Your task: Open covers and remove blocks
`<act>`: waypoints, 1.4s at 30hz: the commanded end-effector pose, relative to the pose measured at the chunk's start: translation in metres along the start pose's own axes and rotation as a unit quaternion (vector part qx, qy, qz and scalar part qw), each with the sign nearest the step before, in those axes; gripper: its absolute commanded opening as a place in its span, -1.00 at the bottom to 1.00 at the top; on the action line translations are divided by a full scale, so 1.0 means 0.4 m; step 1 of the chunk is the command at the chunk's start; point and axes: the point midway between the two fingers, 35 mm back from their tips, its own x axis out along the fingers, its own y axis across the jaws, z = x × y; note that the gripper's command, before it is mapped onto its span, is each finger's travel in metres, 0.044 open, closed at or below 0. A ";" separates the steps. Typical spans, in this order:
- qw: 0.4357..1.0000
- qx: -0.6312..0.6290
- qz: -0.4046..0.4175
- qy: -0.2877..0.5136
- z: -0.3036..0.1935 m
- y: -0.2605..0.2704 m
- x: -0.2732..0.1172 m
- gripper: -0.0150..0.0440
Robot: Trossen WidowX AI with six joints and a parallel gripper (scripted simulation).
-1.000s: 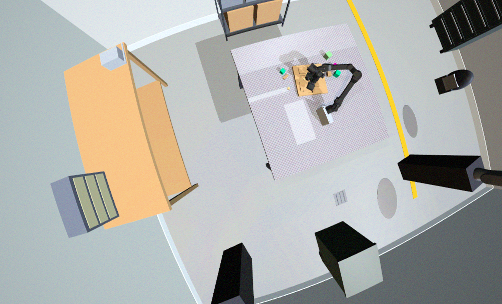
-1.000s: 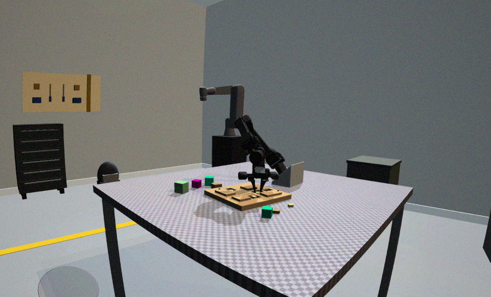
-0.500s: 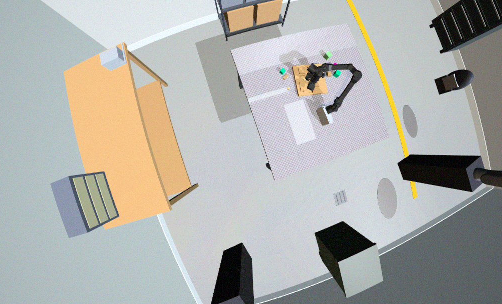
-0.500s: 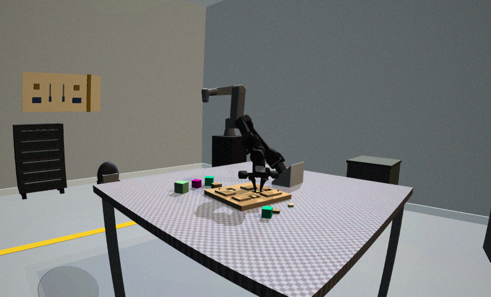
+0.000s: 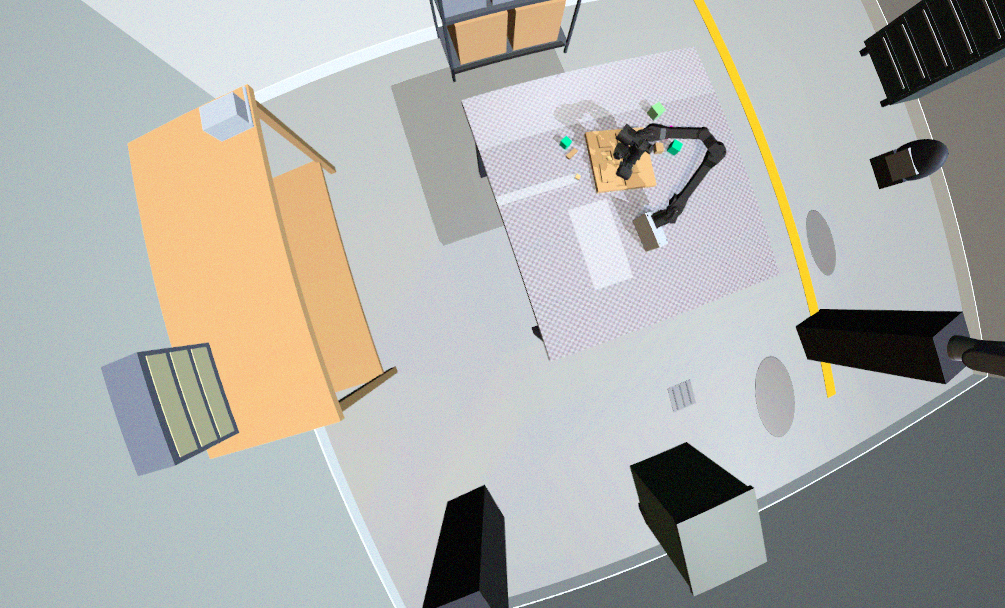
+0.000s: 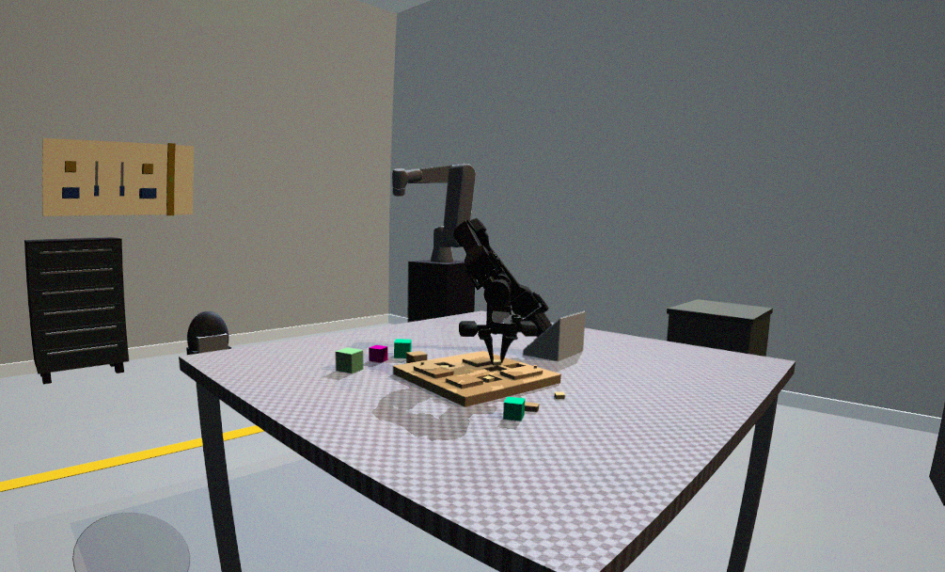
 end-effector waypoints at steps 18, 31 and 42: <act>1.000 0.004 0.001 -0.005 0.005 0.000 -0.080 -0.22; 1.000 0.003 0.001 -0.005 0.004 0.001 -0.163 -0.22; 1.000 0.003 0.003 -0.007 0.044 0.029 -0.188 -0.22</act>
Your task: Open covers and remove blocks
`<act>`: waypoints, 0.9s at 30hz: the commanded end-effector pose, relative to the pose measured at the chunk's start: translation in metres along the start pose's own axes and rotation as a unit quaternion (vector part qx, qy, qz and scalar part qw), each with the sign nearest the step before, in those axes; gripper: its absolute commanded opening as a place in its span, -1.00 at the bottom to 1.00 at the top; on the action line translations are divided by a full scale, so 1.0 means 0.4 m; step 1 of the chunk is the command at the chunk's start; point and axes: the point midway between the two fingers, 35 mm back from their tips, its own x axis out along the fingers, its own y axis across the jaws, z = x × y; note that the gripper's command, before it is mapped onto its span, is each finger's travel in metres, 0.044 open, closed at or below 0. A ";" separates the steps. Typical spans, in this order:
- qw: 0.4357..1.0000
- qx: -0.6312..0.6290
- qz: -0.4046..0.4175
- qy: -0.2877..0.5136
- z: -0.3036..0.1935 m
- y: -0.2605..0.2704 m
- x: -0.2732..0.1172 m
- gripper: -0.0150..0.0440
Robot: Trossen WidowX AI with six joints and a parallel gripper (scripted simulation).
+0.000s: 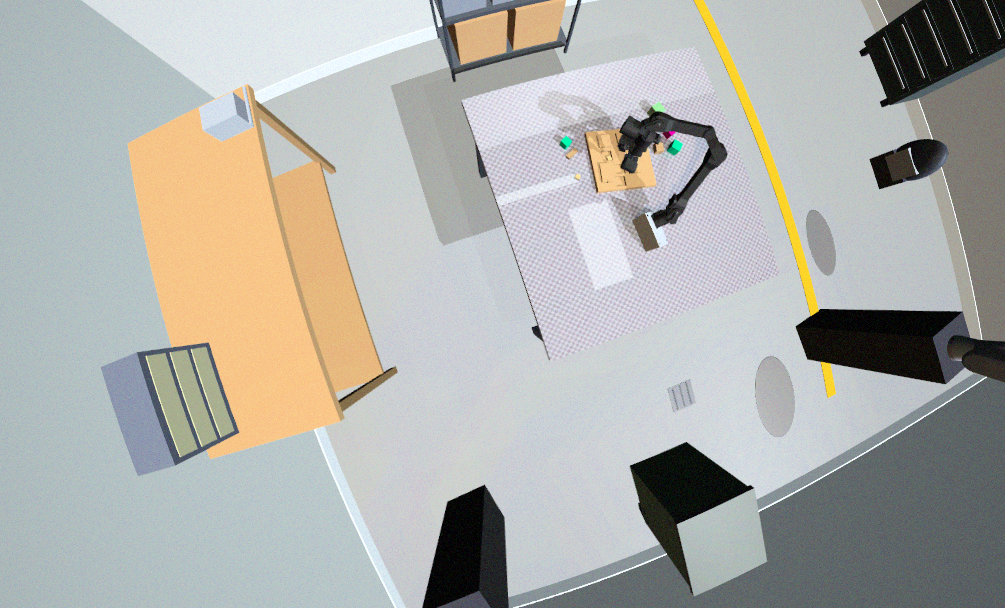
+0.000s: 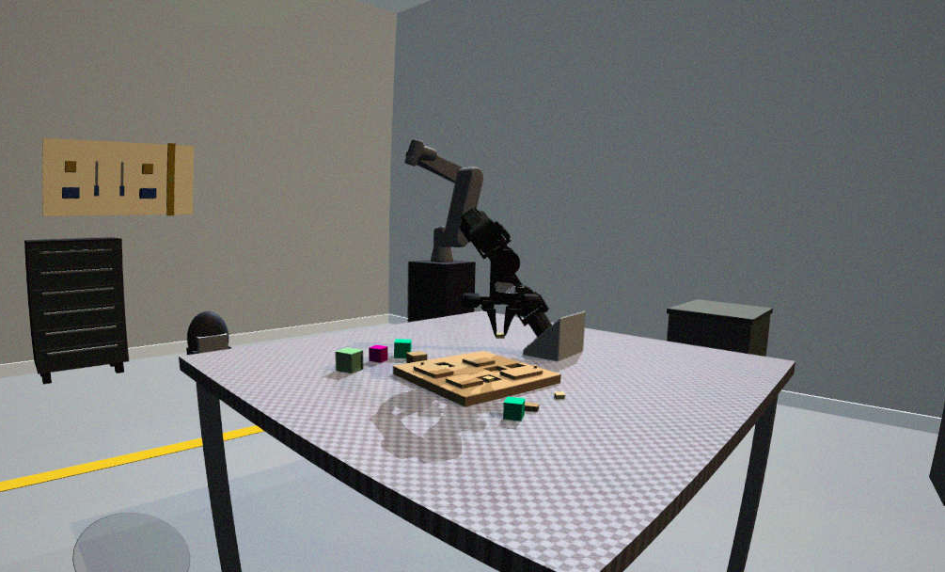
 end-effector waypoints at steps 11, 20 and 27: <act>1.000 0.002 0.005 -0.008 0.102 0.082 -0.026 -0.22; 1.000 0.002 0.006 -0.010 0.160 0.144 -0.032 -0.22; 1.000 0.002 0.007 -0.010 0.202 0.198 -0.034 -0.22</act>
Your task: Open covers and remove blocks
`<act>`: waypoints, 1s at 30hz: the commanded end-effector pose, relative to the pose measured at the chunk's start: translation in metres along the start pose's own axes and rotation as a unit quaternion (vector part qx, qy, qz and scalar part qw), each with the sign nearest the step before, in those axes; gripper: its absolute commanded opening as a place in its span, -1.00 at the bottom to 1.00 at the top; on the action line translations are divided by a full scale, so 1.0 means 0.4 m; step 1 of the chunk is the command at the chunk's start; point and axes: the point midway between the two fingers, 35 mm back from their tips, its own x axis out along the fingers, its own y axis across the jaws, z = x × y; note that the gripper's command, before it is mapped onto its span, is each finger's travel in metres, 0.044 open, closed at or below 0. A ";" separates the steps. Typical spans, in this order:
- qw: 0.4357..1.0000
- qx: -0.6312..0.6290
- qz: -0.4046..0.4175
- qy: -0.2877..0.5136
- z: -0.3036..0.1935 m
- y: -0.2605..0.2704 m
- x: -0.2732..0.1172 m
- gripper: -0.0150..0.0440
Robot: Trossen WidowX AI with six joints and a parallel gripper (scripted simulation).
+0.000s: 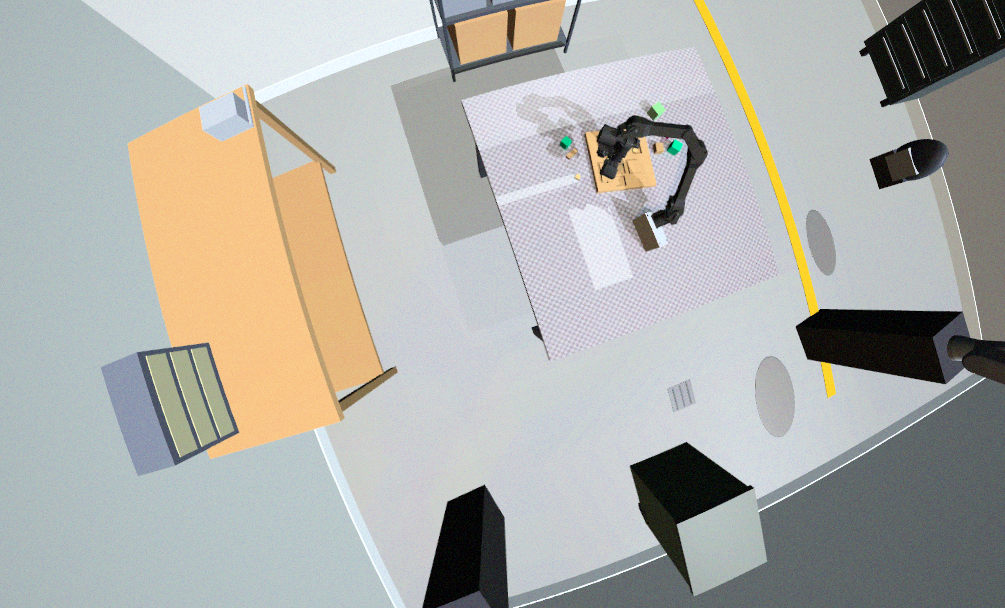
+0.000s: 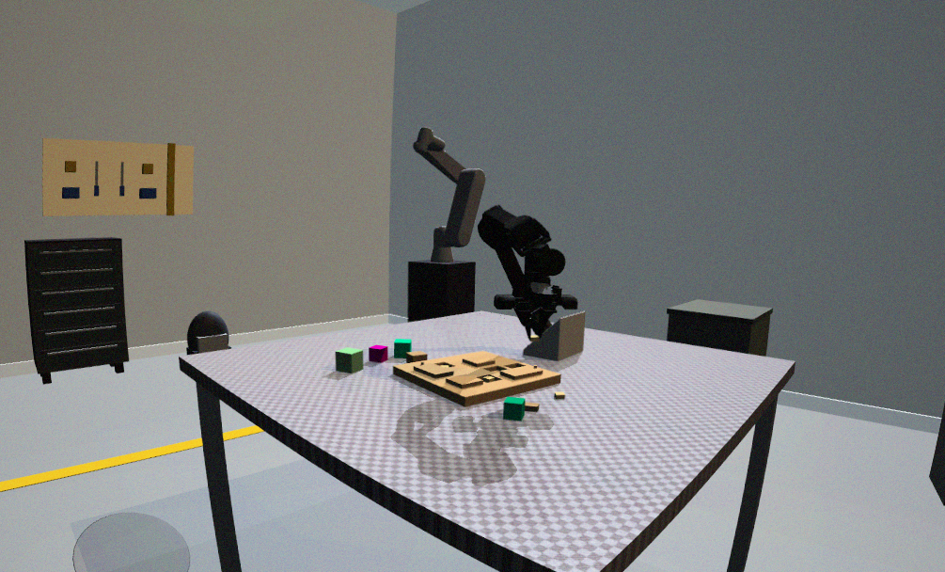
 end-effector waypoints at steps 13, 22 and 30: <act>1.000 0.005 0.003 -0.005 0.089 0.133 -0.002 -0.22; 1.000 0.006 0.002 -0.004 0.126 0.214 0.008 -0.22; 1.000 0.006 0.002 -0.003 0.136 0.236 0.018 -0.22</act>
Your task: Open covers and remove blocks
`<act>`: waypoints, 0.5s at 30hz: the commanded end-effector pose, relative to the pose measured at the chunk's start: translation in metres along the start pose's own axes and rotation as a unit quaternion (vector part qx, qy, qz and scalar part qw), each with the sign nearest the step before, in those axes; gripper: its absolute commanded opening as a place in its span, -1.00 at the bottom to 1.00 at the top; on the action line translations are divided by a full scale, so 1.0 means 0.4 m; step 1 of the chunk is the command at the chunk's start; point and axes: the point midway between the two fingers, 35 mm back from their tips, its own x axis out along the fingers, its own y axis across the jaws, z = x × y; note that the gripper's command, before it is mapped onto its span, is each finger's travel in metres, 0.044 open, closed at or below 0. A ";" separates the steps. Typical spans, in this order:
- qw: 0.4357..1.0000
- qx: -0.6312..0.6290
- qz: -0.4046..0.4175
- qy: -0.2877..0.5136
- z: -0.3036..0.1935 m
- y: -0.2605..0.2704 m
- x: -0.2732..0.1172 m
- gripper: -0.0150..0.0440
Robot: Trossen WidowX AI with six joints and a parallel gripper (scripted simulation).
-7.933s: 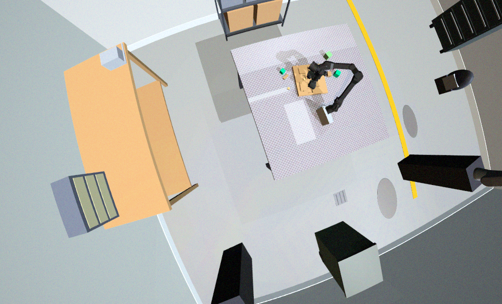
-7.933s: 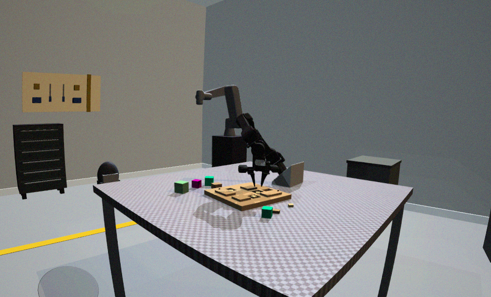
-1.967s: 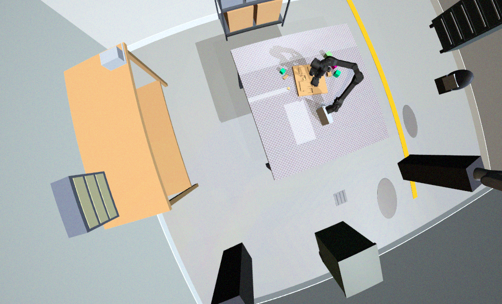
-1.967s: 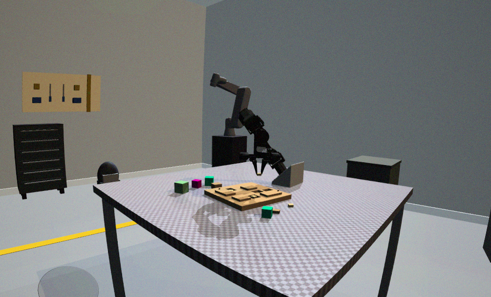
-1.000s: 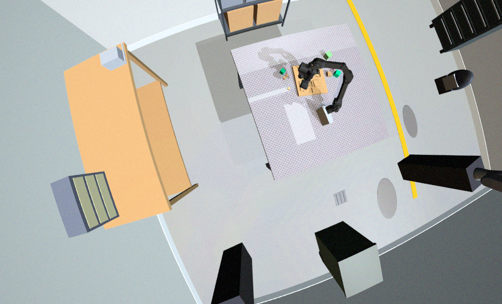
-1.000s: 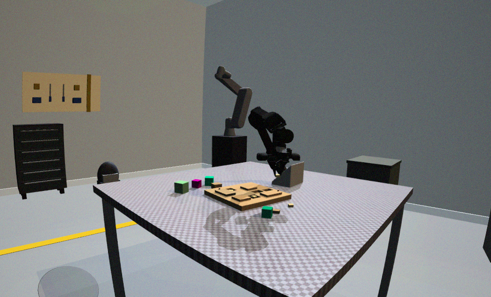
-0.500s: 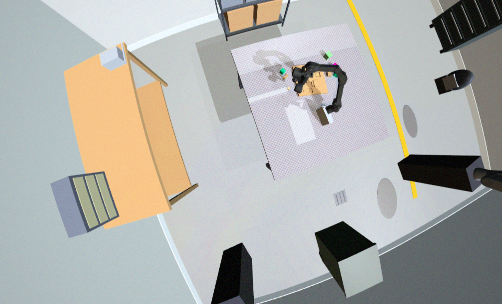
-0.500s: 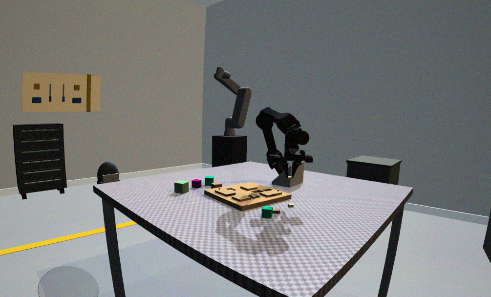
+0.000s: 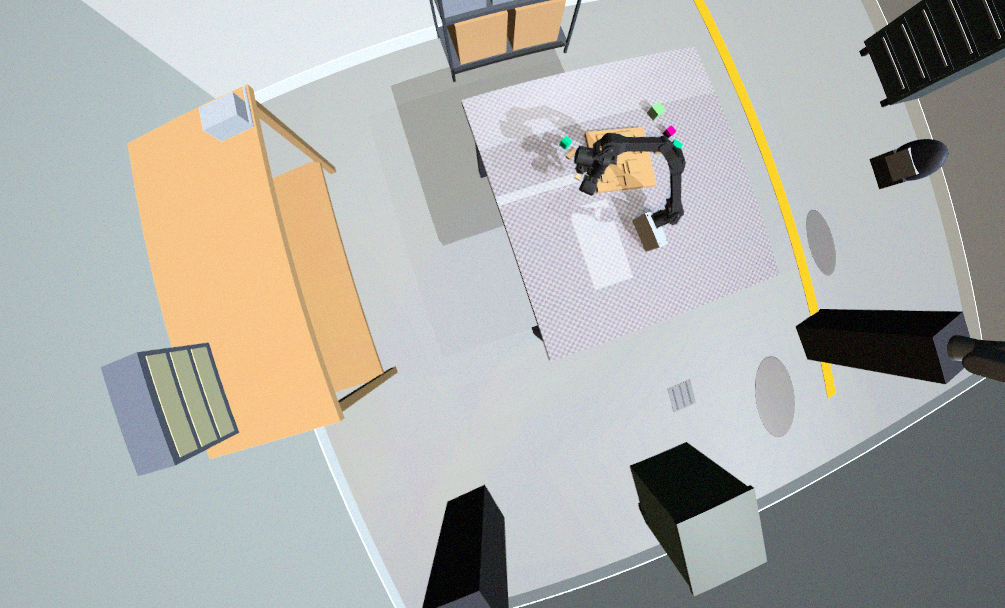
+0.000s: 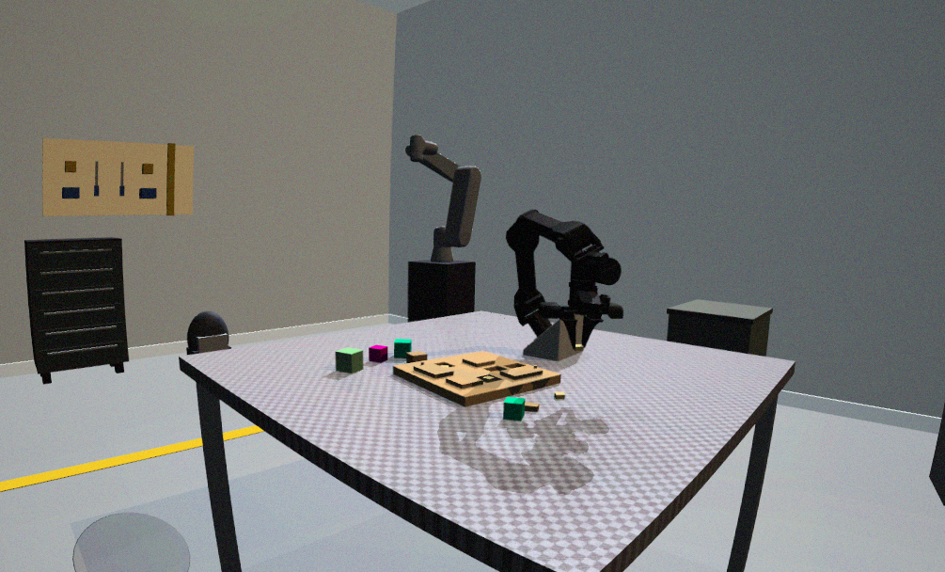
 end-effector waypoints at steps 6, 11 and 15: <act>1.000 0.008 0.004 -0.006 0.013 0.002 0.020 -0.22; 1.000 0.008 0.004 -0.006 0.016 0.002 0.041 -0.22; 1.000 0.008 0.004 -0.006 0.018 0.002 0.057 -0.22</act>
